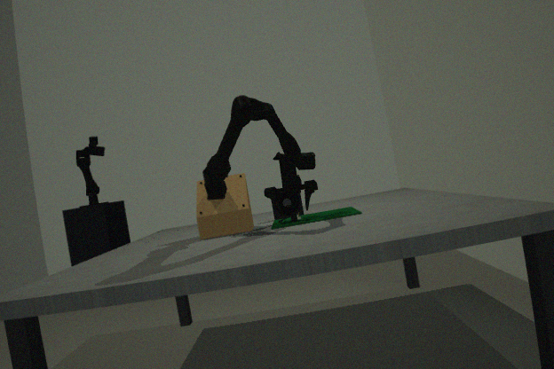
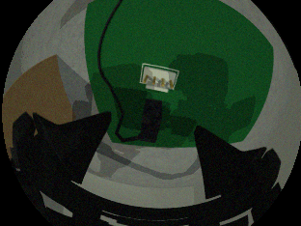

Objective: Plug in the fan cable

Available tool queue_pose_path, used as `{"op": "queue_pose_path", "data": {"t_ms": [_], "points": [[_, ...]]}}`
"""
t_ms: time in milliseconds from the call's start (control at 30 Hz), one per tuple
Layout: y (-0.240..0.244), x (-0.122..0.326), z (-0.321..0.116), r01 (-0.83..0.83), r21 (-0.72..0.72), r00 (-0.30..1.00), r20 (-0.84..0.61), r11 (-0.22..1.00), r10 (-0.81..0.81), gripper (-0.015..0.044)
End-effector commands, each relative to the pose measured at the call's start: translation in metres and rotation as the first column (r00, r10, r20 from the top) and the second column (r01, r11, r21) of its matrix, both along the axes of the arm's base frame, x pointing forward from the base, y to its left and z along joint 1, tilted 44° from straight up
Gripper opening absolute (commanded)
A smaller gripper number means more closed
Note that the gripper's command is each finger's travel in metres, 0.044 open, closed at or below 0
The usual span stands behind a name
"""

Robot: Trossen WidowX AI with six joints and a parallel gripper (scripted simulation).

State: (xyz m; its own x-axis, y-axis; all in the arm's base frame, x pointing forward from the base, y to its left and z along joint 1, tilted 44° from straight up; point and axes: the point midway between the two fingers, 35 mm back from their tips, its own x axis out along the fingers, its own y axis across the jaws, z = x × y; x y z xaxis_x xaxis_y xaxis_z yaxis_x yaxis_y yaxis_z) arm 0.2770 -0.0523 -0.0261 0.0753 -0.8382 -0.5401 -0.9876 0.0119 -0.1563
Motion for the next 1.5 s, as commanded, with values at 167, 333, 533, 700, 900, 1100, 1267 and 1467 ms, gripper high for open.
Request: {"op": "queue_pose_path", "data": {"t_ms": [167, 333, 533, 700, 900, 1100, 1267, 1467], "points": [[-0.0076, -0.0022, -0.0072, -0.004, -0.007, 1.000, -0.010, 1.000, 0.004, 0.0440], [-0.0065, -0.0002, -0.0059, 0.002, -0.002, 1.000, -0.002, 1.000, -0.002, 0.0335], [-0.0065, -0.0002, -0.0059, 0.002, -0.002, 1.000, -0.002, 1.000, -0.002, 0.0256], [-0.0065, -0.0002, -0.0059, 0.002, -0.002, 1.000, -0.002, 1.000, -0.002, 0.0222], [-0.0065, -0.0002, -0.0059, 0.002, -0.002, 1.000, -0.002, 1.000, -0.002, 0.0182], [-0.0065, -0.0002, -0.0059, 0.002, -0.002, 1.000, -0.002, 1.000, -0.002, 0.0142], [-0.0065, -0.0002, -0.0059, 0.002, -0.002, 1.000, -0.002, 1.000, -0.002, 0.0109], [-0.0065, -0.0002, -0.0059, 0.002, -0.002, 1.000, -0.002, 1.000, -0.002, 0.0069]]}}
